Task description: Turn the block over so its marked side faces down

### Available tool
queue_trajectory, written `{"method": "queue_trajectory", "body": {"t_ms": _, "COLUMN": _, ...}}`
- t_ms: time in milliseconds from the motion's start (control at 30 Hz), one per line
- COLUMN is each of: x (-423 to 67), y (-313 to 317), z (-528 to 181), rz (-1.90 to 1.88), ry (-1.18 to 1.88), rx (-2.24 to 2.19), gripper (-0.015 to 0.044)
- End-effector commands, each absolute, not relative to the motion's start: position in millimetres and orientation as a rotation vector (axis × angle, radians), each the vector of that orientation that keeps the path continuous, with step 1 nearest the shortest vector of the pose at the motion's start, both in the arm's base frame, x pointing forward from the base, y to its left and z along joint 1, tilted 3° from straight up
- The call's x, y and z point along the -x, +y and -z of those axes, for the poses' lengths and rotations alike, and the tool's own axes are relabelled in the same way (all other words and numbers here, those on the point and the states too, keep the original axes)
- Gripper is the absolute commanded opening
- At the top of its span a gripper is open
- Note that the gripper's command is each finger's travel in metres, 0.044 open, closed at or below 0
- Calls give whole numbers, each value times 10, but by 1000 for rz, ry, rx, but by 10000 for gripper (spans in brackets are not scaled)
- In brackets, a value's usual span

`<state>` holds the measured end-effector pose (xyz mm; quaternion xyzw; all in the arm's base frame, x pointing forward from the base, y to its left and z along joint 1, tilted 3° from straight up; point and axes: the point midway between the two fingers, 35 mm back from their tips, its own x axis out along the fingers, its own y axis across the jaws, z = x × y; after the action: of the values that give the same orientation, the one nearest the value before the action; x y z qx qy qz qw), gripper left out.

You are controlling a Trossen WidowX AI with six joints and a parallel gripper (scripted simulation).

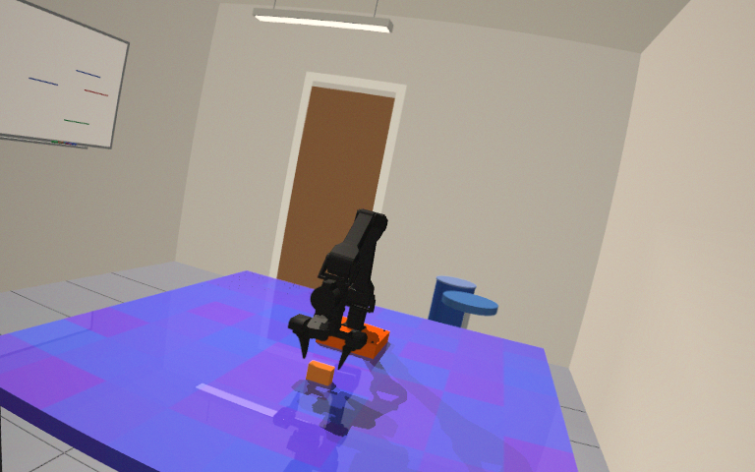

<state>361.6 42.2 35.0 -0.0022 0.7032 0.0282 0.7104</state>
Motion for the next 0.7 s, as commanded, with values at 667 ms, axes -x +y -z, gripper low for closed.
{"method": "queue_trajectory", "body": {"t_ms": 667, "x": -3579, "y": 436, "z": -118, "rz": -65, "ry": 1581, "rx": 1, "gripper": 263}}
